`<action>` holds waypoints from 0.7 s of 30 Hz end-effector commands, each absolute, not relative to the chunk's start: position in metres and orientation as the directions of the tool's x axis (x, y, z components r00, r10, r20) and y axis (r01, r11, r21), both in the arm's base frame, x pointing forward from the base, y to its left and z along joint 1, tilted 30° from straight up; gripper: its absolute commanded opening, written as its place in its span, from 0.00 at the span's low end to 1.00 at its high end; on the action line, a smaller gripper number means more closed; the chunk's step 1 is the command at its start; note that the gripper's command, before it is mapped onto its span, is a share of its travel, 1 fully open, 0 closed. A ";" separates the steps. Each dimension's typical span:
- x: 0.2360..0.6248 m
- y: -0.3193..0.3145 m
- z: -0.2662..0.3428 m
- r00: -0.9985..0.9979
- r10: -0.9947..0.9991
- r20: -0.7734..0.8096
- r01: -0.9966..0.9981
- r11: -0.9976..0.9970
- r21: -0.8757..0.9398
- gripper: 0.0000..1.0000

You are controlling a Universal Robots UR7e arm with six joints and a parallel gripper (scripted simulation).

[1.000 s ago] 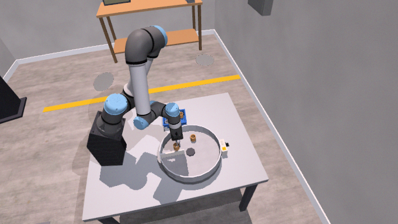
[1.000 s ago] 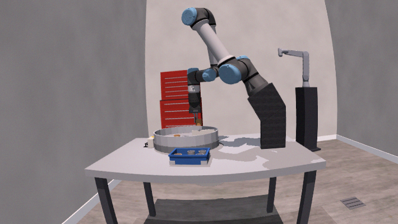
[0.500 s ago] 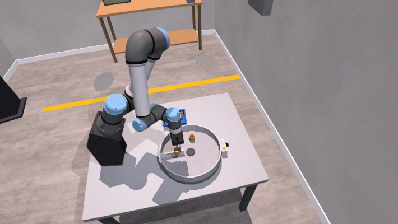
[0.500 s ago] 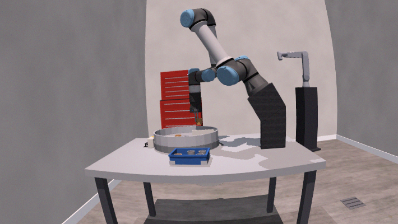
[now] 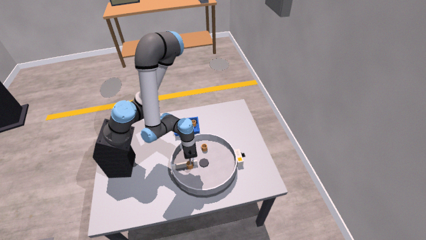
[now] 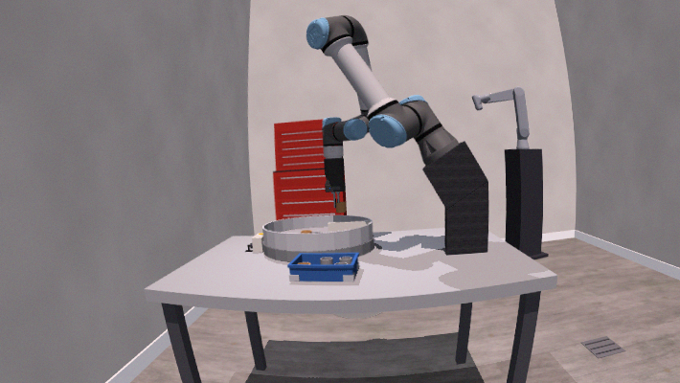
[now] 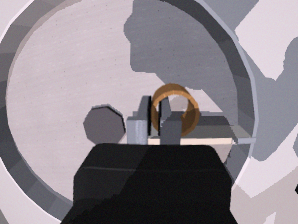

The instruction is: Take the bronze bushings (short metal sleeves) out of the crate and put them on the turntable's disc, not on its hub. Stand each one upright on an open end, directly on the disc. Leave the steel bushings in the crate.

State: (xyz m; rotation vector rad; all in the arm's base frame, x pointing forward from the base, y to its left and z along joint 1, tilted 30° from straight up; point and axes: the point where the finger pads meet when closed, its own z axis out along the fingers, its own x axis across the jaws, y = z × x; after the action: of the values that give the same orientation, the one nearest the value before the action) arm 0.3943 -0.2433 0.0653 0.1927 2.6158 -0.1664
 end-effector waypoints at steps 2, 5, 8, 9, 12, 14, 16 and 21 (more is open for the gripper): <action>0.394 -0.250 0.066 -0.861 0.103 -0.498 0.165 0.983 -0.082 0.00; 0.394 -0.251 0.066 -0.861 0.103 -0.498 0.165 0.983 -0.082 0.00; 0.394 -0.251 0.066 -0.861 0.103 -0.498 0.165 0.983 -0.082 0.00; 0.394 -0.252 0.066 -0.861 0.103 -0.498 0.165 0.983 -0.082 0.00; 0.394 -0.252 0.066 -0.861 0.103 -0.498 0.165 0.983 -0.082 0.00; 0.394 -0.251 0.066 -0.861 0.102 -0.498 0.164 0.983 -0.082 0.00; 0.394 -0.251 0.066 -0.861 0.102 -0.498 0.164 0.983 -0.082 0.00; 0.394 -0.251 0.066 -0.861 0.102 -0.498 0.164 0.983 -0.082 0.00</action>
State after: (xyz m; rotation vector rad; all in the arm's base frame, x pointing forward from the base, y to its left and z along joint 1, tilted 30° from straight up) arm 0.3932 -0.2491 0.0654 0.1885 2.6165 -0.1646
